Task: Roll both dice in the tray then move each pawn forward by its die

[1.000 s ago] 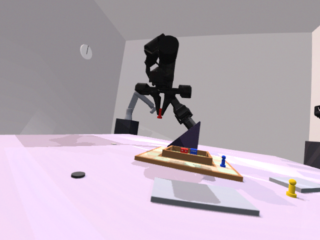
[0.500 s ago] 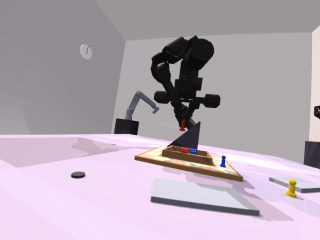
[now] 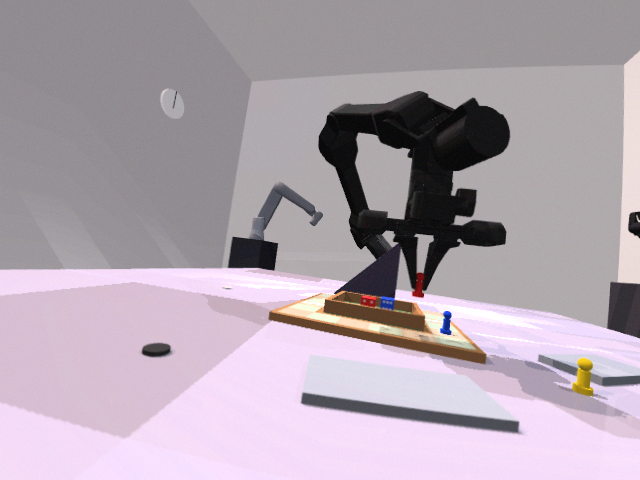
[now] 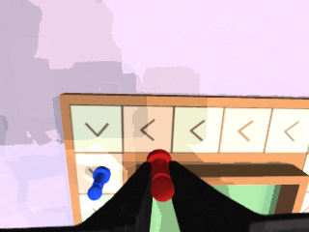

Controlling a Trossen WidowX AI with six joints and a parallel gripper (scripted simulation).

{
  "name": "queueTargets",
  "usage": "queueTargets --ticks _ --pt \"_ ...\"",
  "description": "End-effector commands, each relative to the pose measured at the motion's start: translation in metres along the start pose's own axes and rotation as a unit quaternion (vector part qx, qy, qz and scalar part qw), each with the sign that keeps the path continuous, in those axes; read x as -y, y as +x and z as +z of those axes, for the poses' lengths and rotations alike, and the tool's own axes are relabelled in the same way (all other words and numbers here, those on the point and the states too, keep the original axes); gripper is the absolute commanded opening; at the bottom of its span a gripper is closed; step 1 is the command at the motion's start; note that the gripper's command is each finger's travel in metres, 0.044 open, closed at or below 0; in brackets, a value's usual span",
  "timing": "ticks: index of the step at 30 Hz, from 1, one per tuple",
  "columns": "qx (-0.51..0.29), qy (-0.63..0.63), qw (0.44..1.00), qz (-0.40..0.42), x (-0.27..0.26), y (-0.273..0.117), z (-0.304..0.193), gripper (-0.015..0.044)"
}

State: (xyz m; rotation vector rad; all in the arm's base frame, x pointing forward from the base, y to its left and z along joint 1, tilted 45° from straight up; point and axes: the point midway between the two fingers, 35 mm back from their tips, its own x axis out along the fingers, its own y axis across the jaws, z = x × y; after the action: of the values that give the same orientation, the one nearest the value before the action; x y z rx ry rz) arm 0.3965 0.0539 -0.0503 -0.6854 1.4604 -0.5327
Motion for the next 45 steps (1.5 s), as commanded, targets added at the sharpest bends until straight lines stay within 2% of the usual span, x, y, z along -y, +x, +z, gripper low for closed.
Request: queueTargets --ticks 1,10,32,45 --pt "0.0 0.004 1.0 0.002 -0.007 0.004 0.001 0.0" --pt "0.0 0.004 1.0 0.001 -0.007 0.038 0.001 0.0" --pt "0.0 0.004 1.0 0.0 -0.007 0.057 0.001 0.0" --pt "0.003 0.008 1.0 0.003 -0.006 0.05 0.003 0.0341"
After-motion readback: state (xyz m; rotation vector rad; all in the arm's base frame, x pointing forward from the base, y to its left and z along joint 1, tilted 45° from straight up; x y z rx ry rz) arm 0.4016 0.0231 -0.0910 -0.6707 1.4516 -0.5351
